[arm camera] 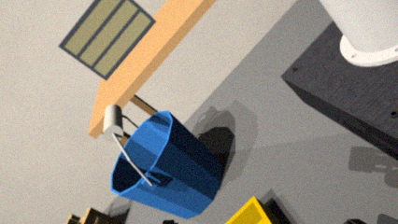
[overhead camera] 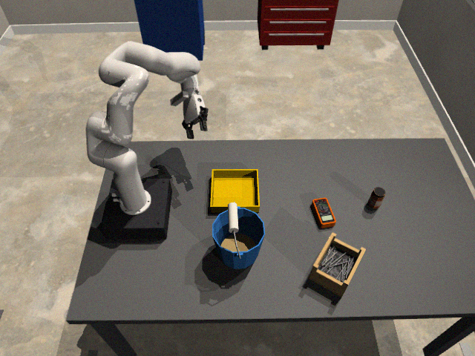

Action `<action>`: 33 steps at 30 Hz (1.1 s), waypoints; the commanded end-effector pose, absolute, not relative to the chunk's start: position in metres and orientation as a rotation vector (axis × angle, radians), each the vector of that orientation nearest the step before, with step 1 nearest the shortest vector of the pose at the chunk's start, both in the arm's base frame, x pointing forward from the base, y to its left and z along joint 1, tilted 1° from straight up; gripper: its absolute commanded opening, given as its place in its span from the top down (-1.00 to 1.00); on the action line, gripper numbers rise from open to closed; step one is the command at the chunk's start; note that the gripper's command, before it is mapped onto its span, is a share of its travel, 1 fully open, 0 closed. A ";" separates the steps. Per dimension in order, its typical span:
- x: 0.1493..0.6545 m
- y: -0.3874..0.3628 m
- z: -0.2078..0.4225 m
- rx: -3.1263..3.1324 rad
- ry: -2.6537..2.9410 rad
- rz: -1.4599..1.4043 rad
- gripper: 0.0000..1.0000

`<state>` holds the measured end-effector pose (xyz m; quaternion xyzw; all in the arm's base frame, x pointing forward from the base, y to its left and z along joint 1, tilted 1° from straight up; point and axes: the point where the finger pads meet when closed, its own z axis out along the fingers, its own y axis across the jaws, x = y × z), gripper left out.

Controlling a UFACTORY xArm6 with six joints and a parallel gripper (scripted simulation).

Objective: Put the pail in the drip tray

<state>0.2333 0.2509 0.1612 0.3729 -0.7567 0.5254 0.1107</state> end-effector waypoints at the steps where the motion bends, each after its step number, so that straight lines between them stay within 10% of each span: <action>1: 0.248 0.241 0.161 0.999 -2.309 1.461 -1.00; 33: 0.359 0.105 0.171 -0.295 -2.784 0.765 -1.00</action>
